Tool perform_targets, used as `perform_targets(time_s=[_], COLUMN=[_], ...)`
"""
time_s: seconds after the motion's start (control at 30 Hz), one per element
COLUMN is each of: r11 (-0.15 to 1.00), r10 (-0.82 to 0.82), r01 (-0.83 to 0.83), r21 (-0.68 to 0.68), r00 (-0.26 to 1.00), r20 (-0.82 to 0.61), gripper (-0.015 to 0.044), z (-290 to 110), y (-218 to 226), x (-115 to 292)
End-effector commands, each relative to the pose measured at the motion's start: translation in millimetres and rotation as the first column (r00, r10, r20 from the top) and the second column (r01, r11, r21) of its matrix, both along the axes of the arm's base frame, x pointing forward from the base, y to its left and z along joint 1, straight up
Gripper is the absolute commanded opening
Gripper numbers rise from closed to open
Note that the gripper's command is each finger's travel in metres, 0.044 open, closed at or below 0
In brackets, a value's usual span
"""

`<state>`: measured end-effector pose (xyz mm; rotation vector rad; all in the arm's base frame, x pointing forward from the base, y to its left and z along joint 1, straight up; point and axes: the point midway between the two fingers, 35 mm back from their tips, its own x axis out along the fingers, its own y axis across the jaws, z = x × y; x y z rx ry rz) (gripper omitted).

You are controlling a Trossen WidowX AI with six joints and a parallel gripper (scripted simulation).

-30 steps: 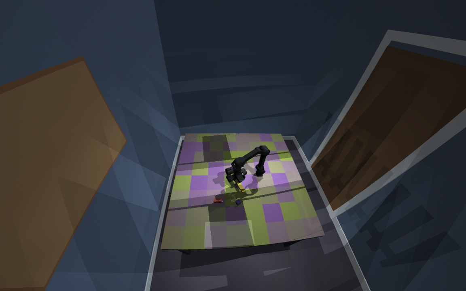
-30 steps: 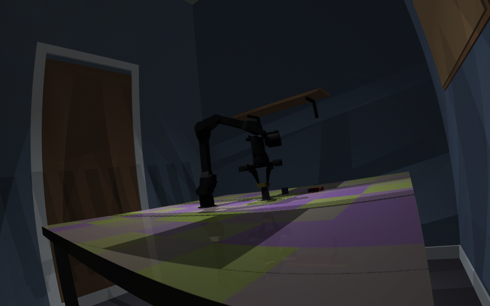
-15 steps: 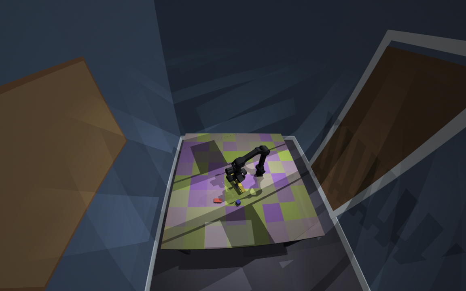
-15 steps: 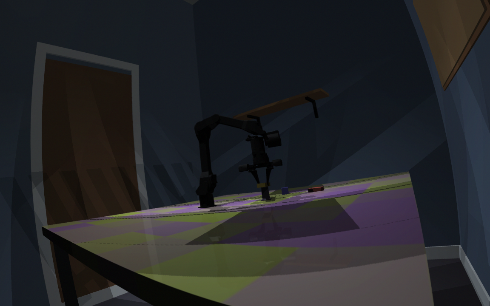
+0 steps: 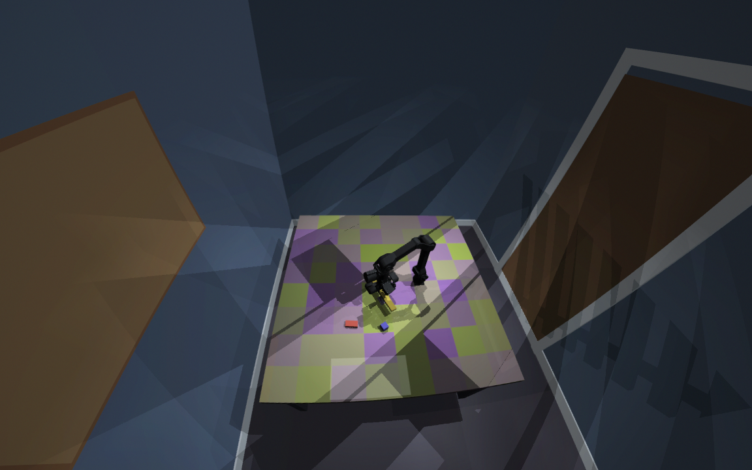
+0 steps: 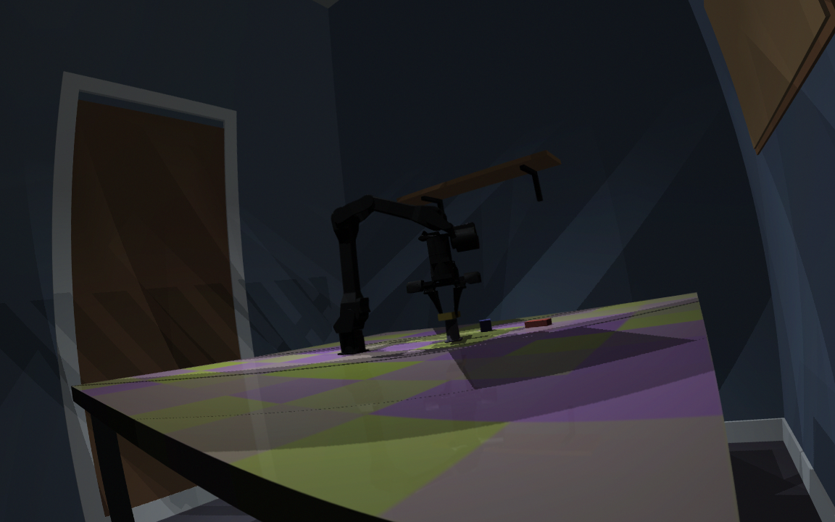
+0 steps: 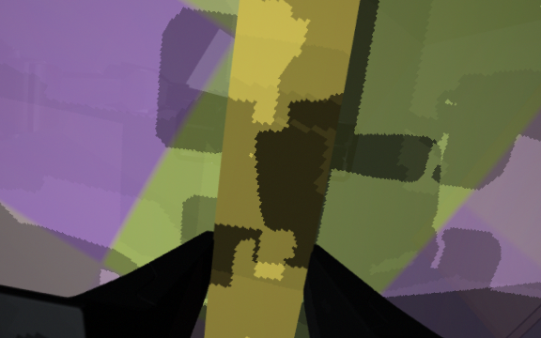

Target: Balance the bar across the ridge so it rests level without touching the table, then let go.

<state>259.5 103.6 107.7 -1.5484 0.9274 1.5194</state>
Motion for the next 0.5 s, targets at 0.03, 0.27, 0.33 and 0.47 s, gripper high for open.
perform_targets(time_s=[0.03, 0.27, 0.33, 0.47], r11=[1.0, 1.0, 1.0, 1.0], r10=[0.002, 0.002, 0.002, 0.002], r01=[-0.002, -0.002, -0.002, -0.002], r21=[-0.002, -0.002, -0.002, -0.002], r00=[1.0, 1.0, 1.0, 1.0], r20=[0.002, 0.002, 0.002, 0.002], gripper=[0.0, 0.0, 0.0, 0.0], z=[-1.8, -2.3, -2.5, -2.8], y=[-0.3, -0.4, -0.4, -0.5], x=[0.2, 0.2, 0.2, 0.2])
